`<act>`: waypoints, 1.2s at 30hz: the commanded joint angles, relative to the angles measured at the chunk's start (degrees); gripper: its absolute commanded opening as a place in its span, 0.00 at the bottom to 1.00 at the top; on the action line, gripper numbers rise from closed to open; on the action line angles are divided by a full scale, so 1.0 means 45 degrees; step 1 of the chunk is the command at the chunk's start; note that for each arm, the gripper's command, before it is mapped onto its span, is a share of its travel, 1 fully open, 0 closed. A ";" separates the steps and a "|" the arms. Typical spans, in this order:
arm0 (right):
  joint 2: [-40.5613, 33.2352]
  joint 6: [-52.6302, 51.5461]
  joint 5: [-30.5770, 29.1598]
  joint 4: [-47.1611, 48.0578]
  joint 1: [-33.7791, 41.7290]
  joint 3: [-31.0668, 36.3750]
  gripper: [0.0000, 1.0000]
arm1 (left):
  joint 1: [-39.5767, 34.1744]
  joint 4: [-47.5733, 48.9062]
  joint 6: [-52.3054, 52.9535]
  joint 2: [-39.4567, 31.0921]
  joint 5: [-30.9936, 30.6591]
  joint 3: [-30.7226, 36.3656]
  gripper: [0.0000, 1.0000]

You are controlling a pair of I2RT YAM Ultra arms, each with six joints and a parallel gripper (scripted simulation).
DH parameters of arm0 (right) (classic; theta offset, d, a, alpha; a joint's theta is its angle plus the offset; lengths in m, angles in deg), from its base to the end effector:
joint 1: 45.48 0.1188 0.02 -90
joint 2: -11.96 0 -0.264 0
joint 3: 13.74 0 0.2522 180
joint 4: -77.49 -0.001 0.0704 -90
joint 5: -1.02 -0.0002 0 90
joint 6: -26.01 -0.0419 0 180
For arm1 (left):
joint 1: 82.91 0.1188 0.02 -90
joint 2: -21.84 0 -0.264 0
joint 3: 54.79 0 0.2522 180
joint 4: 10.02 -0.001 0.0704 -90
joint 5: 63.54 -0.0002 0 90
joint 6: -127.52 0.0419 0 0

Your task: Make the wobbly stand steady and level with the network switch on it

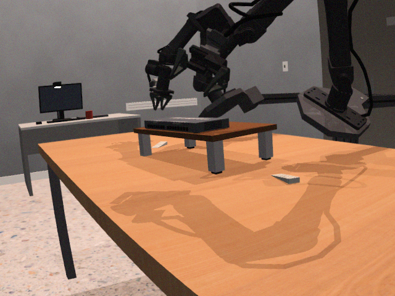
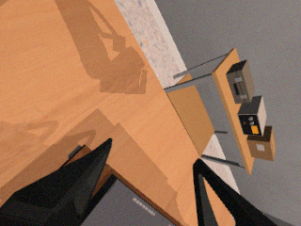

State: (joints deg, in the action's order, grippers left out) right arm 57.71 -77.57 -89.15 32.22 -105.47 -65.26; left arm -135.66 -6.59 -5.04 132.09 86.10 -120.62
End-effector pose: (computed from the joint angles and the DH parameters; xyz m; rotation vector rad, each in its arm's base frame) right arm 0.0874 -0.1496 0.2617 1.3768 1.8388 -0.4300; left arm 0.2478 -0.2645 0.1297 -0.3168 1.8833 0.0909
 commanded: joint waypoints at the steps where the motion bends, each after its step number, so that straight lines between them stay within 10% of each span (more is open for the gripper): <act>1: -0.0185 0.0011 -0.0035 0.0104 -0.0007 -0.0195 0.43 | -0.0208 0.0033 0.0071 -0.0194 0.0082 -0.0173 1.00; 16: 0.0757 0.1430 -0.0781 0.0317 0.1178 0.0073 0.43 | 0.0878 -0.0355 0.1177 -0.1279 -0.1404 -0.0638 1.00; 36: 0.4581 0.7820 -0.4348 0.1016 0.8162 0.0484 0.43 | 0.6336 -0.2412 0.6152 -0.6734 -0.8133 -0.1400 1.00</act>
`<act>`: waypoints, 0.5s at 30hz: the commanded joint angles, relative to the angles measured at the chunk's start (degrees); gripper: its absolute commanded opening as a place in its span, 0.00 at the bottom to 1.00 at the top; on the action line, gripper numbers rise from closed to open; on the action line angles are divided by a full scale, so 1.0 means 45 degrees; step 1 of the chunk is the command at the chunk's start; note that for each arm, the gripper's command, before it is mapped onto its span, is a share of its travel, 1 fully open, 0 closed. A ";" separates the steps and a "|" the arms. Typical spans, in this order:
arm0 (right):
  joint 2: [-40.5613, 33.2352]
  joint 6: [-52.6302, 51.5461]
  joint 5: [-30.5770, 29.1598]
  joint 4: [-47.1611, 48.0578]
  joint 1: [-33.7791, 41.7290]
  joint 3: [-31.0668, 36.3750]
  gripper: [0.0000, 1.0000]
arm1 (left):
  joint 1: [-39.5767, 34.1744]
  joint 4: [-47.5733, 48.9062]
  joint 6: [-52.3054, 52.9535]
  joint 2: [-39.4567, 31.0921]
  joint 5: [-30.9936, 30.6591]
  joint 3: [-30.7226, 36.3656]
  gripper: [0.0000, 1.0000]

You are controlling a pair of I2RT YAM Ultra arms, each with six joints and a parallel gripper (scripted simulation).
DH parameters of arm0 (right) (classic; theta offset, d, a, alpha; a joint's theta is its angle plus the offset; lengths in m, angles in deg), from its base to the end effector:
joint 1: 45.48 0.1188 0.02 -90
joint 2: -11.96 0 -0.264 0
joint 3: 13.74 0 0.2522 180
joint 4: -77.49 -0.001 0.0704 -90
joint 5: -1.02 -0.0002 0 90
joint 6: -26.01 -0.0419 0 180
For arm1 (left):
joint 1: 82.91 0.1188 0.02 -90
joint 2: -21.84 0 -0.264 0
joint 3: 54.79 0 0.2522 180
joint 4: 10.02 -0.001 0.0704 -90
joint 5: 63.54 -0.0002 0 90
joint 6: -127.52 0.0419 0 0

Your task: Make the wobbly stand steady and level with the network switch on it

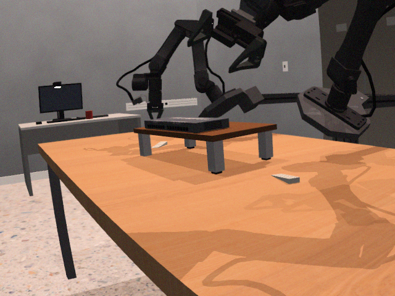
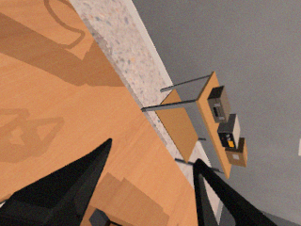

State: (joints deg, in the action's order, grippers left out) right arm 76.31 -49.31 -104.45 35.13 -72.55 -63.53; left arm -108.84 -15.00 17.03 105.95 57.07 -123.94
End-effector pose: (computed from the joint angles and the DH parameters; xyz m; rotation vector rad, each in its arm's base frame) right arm 0.1825 -0.1047 0.2004 0.3894 2.6037 -0.6122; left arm 0.3125 -0.1271 0.2798 -0.2646 1.8501 -0.0454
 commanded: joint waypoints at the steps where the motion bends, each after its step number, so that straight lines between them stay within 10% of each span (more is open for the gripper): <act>1: 0.0678 0.1895 -0.1146 0.0373 0.1251 0.0242 0.43 | 0.0708 -0.0658 0.1504 -0.1238 -0.2053 -0.0723 1.00; 15: 0.3382 0.5639 -0.3444 0.0805 0.6000 0.0598 0.43 | 0.4445 -0.2165 0.4470 -0.4712 -0.6290 -0.1271 1.00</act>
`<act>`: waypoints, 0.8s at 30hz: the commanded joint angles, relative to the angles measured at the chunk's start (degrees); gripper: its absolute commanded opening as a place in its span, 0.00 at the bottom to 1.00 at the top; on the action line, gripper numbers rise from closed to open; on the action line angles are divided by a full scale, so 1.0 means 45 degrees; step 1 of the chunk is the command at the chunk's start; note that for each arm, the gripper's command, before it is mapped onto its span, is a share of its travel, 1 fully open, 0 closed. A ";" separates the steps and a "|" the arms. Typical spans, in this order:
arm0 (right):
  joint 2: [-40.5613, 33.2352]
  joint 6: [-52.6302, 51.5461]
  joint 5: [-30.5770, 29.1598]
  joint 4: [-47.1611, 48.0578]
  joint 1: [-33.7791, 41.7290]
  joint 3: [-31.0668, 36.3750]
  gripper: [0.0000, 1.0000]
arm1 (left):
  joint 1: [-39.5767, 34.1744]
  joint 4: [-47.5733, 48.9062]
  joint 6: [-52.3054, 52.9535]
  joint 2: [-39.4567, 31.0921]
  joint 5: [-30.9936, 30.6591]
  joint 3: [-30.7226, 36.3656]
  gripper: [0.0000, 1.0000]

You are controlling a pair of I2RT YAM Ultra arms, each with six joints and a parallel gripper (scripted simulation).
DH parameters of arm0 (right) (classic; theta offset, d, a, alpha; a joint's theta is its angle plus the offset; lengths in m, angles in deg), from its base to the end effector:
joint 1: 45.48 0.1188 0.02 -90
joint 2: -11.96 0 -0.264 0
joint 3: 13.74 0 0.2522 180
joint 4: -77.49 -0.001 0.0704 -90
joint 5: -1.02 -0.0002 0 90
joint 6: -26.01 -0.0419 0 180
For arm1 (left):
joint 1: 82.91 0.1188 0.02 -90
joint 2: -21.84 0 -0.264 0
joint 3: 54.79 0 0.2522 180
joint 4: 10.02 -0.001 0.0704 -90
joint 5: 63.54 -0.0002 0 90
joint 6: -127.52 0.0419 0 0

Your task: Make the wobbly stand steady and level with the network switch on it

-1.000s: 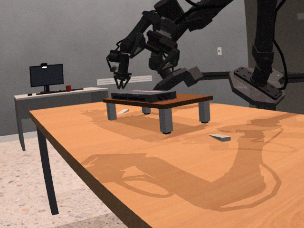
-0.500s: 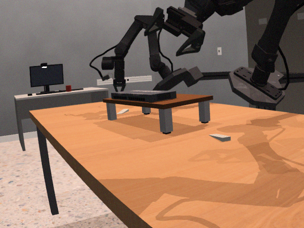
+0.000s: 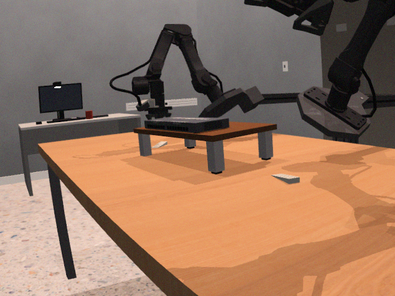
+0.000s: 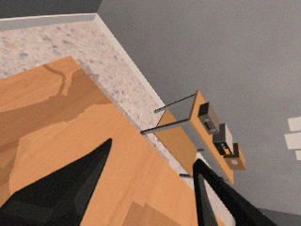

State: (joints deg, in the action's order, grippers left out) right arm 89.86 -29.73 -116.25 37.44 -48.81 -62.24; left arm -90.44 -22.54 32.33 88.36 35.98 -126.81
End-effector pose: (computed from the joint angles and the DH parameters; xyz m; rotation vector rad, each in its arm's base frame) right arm 0.2205 -0.0311 0.1523 -0.6379 2.7747 -0.8193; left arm 0.2754 -0.0284 0.3713 -0.0898 1.6893 -0.0257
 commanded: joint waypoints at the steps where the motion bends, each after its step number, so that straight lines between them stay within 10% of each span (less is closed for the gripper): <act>1: 0.0542 0.1439 -0.0926 0.0346 0.1035 0.0232 0.43 | 0.0624 -0.0564 0.1206 -0.1016 -0.1858 -0.0714 1.00; 24: 0.1122 0.1442 -0.0542 0.0233 0.2149 -0.0101 0.43 | 0.1602 0.0027 0.1212 -0.1470 -0.2386 -0.0560 1.00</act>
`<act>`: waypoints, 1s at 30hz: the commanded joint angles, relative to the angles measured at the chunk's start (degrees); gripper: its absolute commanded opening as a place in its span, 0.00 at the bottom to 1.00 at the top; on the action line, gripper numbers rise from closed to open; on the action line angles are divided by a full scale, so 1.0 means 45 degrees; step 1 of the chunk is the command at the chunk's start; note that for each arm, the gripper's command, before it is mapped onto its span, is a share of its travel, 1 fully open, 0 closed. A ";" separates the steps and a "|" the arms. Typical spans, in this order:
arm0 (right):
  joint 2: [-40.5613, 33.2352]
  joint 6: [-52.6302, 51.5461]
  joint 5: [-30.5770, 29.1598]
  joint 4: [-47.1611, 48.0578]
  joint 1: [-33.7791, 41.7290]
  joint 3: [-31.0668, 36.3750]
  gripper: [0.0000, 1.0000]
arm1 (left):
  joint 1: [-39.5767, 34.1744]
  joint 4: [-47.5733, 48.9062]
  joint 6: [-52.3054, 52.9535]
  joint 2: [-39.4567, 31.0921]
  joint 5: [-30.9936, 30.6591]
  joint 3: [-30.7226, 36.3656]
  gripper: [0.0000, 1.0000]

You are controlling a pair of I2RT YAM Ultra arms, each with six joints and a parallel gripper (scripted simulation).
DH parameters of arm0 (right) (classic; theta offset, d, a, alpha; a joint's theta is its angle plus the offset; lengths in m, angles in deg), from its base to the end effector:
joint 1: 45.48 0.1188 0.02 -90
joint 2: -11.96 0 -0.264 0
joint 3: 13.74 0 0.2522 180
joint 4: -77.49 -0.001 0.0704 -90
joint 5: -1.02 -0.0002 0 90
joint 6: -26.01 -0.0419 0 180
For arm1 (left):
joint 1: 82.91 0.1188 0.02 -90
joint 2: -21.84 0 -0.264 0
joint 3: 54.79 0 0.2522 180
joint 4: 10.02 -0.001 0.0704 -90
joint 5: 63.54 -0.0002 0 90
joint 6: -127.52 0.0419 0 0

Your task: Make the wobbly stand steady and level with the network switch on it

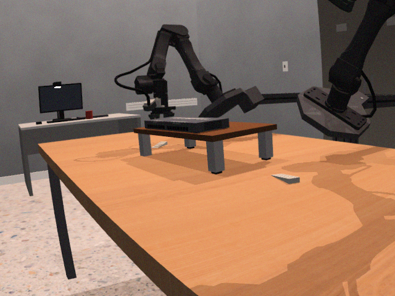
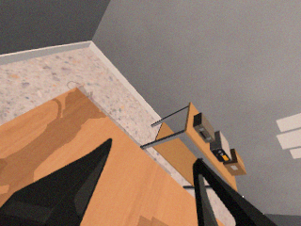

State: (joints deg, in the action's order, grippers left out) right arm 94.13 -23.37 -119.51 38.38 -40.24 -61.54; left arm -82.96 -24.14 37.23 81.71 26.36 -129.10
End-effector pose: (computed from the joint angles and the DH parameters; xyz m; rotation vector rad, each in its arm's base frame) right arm 0.2232 0.0001 0.1358 -1.0249 2.7178 -0.8827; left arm 0.2440 0.0007 0.4104 -0.0019 1.5652 -0.0060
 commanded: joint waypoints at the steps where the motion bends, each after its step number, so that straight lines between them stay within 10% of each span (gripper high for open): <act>1: 0.0023 0.0016 0.0183 0.0015 0.0208 -0.0105 0.43 | -0.0056 0.0383 0.0125 -0.0138 -0.0250 -0.0074 1.00; 30: 0.1086 0.1001 0.0365 0.2106 -0.0659 0.0554 0.43 | -0.0051 0.0415 0.0148 -0.0246 -0.0246 -0.0338 1.00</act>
State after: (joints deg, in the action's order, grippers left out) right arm 98.06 -20.39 -118.96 44.42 -42.93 -60.05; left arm -82.96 -23.63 37.27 81.71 26.36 -128.84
